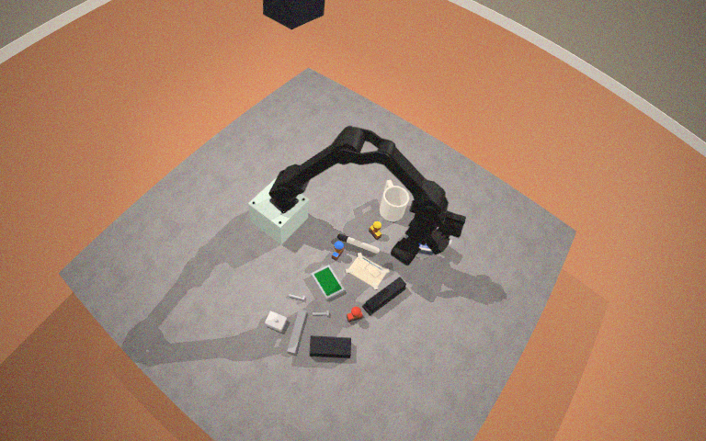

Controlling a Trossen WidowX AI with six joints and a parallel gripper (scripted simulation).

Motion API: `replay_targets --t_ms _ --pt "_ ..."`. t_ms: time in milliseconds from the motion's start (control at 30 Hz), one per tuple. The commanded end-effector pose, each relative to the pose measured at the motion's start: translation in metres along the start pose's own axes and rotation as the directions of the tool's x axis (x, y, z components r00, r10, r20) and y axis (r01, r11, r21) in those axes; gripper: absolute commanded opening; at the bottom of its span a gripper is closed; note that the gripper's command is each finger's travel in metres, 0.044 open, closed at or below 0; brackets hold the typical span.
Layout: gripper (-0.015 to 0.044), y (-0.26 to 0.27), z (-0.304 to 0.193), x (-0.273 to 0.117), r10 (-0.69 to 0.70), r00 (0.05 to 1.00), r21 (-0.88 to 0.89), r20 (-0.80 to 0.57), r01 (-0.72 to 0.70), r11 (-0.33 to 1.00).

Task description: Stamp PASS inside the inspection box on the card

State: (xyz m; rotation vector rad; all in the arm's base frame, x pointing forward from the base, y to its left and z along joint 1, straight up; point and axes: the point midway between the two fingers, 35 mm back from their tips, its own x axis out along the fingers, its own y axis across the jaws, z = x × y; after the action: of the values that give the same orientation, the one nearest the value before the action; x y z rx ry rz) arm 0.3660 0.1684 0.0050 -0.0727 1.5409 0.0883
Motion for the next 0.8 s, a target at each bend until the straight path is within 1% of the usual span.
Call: replay_targets --t_ms 0,767 --pt "0.0000 0.000 0.001 -0.005 0.001 1.000 0.001 0.006 -0.001 1.000" --pt "0.0000 0.000 0.001 -0.016 0.001 1.000 0.001 0.006 -0.001 1.000"
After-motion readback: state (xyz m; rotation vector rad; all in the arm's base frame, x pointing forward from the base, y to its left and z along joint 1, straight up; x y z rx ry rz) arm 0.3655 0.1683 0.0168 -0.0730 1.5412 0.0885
